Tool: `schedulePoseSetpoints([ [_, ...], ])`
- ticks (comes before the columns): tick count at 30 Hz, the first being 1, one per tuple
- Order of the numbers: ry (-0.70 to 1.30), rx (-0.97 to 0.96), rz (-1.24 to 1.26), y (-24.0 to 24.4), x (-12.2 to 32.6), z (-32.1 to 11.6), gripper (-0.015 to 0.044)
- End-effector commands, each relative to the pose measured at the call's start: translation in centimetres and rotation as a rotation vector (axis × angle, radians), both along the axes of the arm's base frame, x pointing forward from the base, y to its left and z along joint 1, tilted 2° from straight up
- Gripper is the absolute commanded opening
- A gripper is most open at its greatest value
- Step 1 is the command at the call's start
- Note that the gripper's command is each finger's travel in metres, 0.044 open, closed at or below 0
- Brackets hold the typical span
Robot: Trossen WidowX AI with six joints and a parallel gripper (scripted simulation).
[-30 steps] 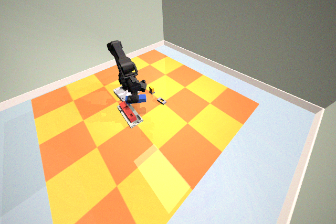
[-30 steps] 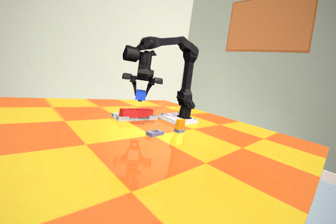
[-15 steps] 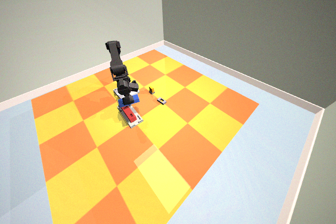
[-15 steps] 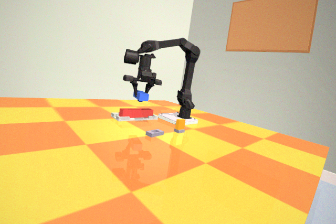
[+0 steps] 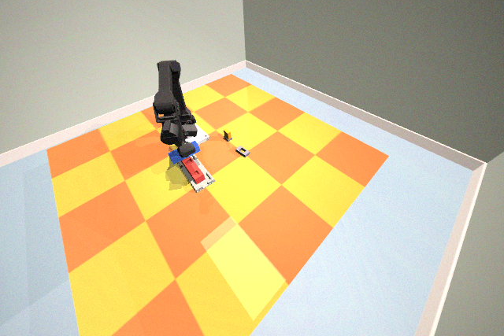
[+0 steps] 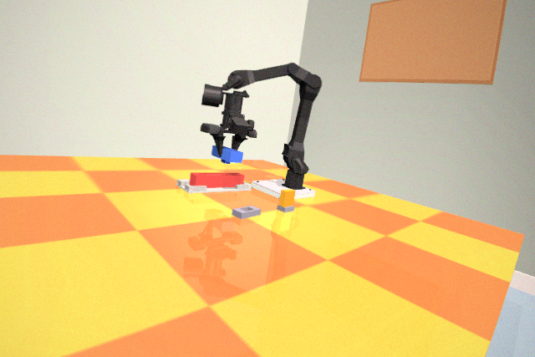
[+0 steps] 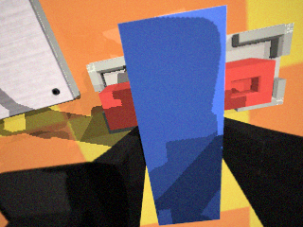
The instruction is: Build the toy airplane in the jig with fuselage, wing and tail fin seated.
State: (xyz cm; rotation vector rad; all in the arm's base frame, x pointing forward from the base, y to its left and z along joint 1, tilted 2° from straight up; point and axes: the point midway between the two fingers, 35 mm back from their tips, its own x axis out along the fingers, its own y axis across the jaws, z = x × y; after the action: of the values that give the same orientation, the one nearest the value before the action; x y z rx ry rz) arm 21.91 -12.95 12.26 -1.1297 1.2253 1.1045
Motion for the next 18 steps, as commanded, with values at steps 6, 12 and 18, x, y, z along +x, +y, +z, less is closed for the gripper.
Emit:
schedulePoseSetpoints([
  [6,0.002,0.005,0.035,-0.12,-0.48,-0.35,0.0157],
  [12,0.002,0.005,0.035,-0.12,-0.48,-0.35,0.0195],
  [18,0.002,0.005,0.035,-0.12,-0.48,-0.35,0.0195],
])
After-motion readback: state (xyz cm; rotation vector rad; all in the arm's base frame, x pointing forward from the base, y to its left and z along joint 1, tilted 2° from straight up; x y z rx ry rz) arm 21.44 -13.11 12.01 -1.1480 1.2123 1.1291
